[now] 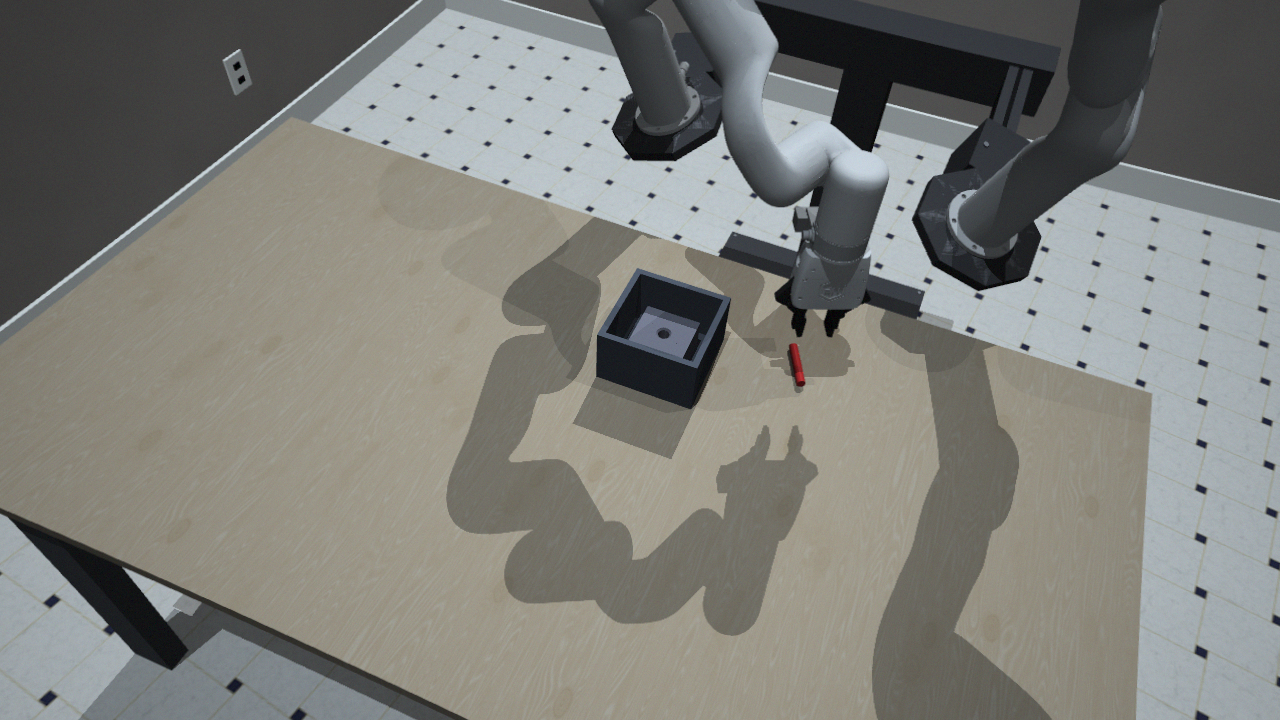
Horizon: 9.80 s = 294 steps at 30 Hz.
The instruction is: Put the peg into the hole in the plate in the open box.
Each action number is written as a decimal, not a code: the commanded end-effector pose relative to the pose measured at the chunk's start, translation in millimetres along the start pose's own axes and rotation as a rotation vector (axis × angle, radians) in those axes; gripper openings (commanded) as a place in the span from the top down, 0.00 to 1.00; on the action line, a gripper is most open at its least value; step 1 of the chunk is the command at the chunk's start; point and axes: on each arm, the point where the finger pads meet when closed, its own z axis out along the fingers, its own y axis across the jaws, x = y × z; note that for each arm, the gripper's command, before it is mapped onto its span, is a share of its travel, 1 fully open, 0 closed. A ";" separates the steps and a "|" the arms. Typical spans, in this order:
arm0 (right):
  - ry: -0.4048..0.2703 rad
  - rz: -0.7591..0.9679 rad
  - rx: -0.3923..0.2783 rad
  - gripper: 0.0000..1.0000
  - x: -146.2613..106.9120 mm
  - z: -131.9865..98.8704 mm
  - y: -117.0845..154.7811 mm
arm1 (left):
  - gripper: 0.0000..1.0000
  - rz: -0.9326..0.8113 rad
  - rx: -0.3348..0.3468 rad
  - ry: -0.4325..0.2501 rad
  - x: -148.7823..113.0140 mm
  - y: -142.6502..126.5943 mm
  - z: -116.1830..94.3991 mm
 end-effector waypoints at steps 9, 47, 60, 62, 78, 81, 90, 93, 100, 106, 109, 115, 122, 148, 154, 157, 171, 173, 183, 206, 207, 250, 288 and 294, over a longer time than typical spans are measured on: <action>-0.003 0.000 -0.002 0.56 -0.7 20.9 0.3 | 0.00 0.000 0.000 0.002 0.4 -0.1 -0.7; -0.003 0.000 -0.001 0.56 0.1 69.1 0.3 | 0.00 0.000 0.000 0.002 0.4 -0.1 -0.7; -0.002 0.000 -0.001 0.56 0.1 69.1 0.2 | 0.00 0.000 0.000 0.002 0.4 -0.1 -0.7; 0.000 0.000 -0.001 0.56 0.0 69.1 0.2 | 0.00 0.000 0.000 0.002 0.4 -0.1 -0.7; 0.236 0.001 0.000 0.56 -0.3 69.3 0.0 | 0.00 0.000 0.000 0.002 0.4 -0.1 -0.7; 0.287 0.001 0.000 0.56 -0.5 69.3 0.1 | 0.00 0.000 0.000 0.002 0.4 -0.1 -0.7; 0.345 0.000 -0.001 0.56 0.1 69.0 0.2 | 0.00 0.000 0.000 0.002 0.4 -0.1 -0.7; 0.345 0.000 -0.001 0.56 0.1 69.0 0.2 | 0.00 0.000 0.000 0.002 0.4 -0.1 -0.7; 0.345 0.000 -0.001 0.56 0.1 69.1 0.2 | 0.00 0.000 0.000 0.002 0.4 -0.1 -0.7; 0.345 0.000 -0.001 0.56 0.1 73.9 0.2 | 0.00 0.000 0.000 0.002 0.4 -0.1 -0.7; 0.345 0.000 -0.001 0.56 0.1 79.3 0.2 | 0.00 0.000 0.000 0.002 0.4 -0.1 -0.7; 0.345 0.000 -0.001 0.56 0.0 88.3 0.2 | 0.00 0.000 0.000 0.002 0.4 -0.1 -0.7; 0.345 0.000 -0.001 0.56 0.0 101.9 0.2 | 0.00 0.000 0.000 0.002 0.4 -0.1 -0.7; 0.345 0.000 -0.001 1.00 0.0 106.2 0.2 | 0.00 0.000 0.000 0.002 0.4 -0.1 -0.7; 0.345 0.000 -0.001 1.00 0.0 99.8 0.2 | 0.00 0.000 0.000 0.002 0.4 -0.1 -0.7; 0.345 0.000 -0.001 1.00 0.0 90.5 0.2 | 0.00 0.000 0.000 0.002 0.4 -0.1 -0.7; 0.346 0.000 -0.001 1.00 0.2 31.9 0.2 | 0.00 0.000 0.000 0.002 0.4 -0.1 -0.7; 0.346 0.000 -0.002 1.00 0.2 25.4 0.2 | 0.00 0.000 0.000 0.002 0.4 -0.1 -0.7; 0.346 0.001 -0.002 1.00 0.2 19.5 0.2 | 0.00 0.000 0.000 0.002 0.4 -0.1 -0.7; 0.344 0.181 -0.034 1.00 0.2 19.5 0.2 | 0.00 0.000 0.000 0.002 0.4 -0.1 -0.7; 0.344 0.187 -0.035 1.00 0.2 19.5 0.2 | 0.00 0.000 0.000 0.002 0.4 -0.1 -0.7; 0.049 0.202 -0.006 1.00 -0.1 19.7 -0.1 | 0.00 0.000 0.000 0.002 0.4 -0.1 -0.7; -0.735 0.192 0.075 1.00 0.7 20.3 -0.2 | 0.00 0.000 0.000 0.002 0.4 -0.1 -0.7; -0.897 0.188 0.090 1.00 0.5 19.9 0.0 | 0.00 0.000 0.000 0.002 0.4 -0.1 -0.7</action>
